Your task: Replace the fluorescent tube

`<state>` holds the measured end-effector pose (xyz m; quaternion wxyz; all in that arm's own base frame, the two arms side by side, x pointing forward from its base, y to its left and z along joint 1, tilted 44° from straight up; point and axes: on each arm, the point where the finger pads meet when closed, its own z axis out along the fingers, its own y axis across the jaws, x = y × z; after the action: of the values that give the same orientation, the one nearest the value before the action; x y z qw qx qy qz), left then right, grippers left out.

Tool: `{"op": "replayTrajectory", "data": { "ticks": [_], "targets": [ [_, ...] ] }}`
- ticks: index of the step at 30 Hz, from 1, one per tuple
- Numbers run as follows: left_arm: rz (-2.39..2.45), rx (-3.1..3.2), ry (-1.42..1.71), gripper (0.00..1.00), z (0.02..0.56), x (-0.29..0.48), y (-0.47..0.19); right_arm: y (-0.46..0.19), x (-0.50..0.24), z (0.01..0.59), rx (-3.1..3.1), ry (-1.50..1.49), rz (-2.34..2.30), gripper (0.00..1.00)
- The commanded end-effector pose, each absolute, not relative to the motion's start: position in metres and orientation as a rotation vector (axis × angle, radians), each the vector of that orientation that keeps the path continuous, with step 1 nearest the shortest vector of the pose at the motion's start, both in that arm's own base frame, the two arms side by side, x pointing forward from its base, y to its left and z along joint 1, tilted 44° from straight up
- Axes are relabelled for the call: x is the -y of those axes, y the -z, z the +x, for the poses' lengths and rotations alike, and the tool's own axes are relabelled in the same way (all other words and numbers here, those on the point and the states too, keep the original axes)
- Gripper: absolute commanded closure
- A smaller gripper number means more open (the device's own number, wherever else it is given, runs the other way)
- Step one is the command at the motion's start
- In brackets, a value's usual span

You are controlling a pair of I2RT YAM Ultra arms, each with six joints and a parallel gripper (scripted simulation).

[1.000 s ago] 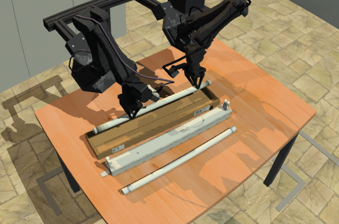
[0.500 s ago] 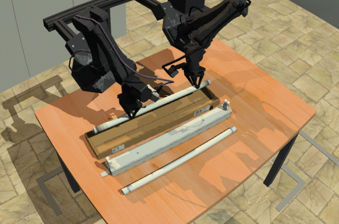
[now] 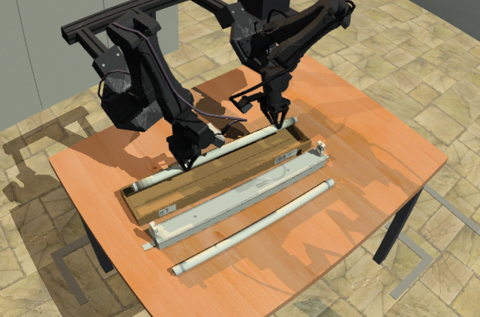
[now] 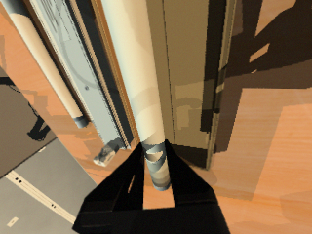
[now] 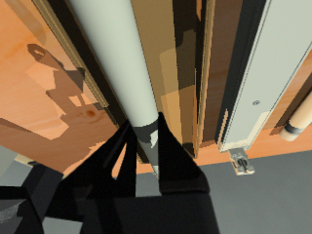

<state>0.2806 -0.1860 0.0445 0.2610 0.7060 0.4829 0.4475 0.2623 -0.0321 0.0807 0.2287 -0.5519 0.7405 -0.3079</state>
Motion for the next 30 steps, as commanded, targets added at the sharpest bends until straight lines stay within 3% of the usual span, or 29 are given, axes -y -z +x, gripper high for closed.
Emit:
{"op": "replayTrajectory", "data": {
  "ticks": [1,30],
  "targets": [
    [1.926,-1.278,-1.196,0.89,0.284,0.187,-0.035,-0.075,0.03,0.273,-2.004,0.835,-1.52,0.89],
    [1.927,-1.284,-1.207,0.89,0.3,0.181,-0.02,-0.061,0.035,0.283,-2.014,0.833,-1.521,0.89]
  ]
}}
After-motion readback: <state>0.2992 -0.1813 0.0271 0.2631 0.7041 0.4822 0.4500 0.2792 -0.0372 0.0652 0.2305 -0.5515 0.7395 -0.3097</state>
